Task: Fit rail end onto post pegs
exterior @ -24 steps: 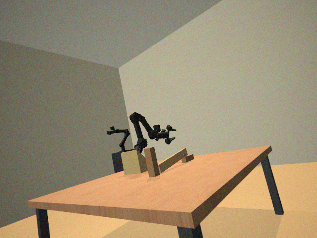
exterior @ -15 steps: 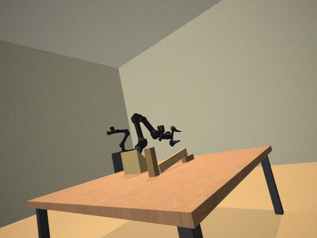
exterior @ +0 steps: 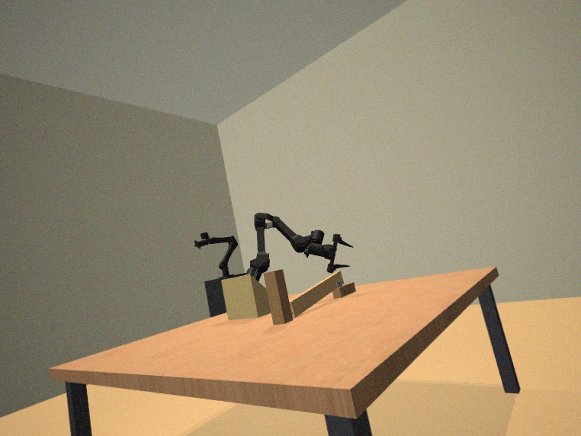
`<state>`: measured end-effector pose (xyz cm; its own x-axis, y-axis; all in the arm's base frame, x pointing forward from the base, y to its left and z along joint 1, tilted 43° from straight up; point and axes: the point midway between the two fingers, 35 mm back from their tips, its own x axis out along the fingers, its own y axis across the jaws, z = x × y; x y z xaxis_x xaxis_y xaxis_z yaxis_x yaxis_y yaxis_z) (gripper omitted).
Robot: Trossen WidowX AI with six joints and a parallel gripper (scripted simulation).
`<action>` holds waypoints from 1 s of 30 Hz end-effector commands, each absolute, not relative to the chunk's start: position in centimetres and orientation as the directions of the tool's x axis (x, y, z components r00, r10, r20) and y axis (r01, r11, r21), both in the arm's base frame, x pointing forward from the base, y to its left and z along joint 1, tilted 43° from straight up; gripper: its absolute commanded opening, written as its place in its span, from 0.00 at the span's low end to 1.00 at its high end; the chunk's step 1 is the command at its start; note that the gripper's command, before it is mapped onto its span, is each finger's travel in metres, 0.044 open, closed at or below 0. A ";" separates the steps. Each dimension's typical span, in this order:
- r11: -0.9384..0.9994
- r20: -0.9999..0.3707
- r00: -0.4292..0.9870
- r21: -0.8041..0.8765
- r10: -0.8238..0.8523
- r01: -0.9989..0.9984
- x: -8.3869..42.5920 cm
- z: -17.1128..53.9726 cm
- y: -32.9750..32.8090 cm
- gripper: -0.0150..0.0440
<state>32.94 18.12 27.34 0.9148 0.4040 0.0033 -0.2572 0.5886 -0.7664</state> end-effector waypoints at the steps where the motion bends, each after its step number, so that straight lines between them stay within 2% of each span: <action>1: 0.534 -0.075 0.925 -0.798 0.372 -0.279 34.7 25.6 16.8 1.00; 8: 0.425 -0.235 0.934 -0.842 0.268 -0.333 38.2 22.2 12.2 1.00; 14: 0.212 -0.529 0.814 -0.790 0.241 -0.576 39.7 14.5 8.3 1.00; 19: 0.095 -0.745 0.620 -0.618 0.248 -0.781 39.0 7.7 3.8 1.00; 23: 0.056 -0.849 0.429 -0.434 0.309 -0.899 36.9 2.9 0.3 1.00; 27: 0.053 -0.867 0.260 -0.263 0.426 -0.963 34.0 -0.6 -2.5 1.00; 30: 0.077 -0.811 0.161 -0.143 0.563 -0.987 31.3 -2.5 -4.4 1.00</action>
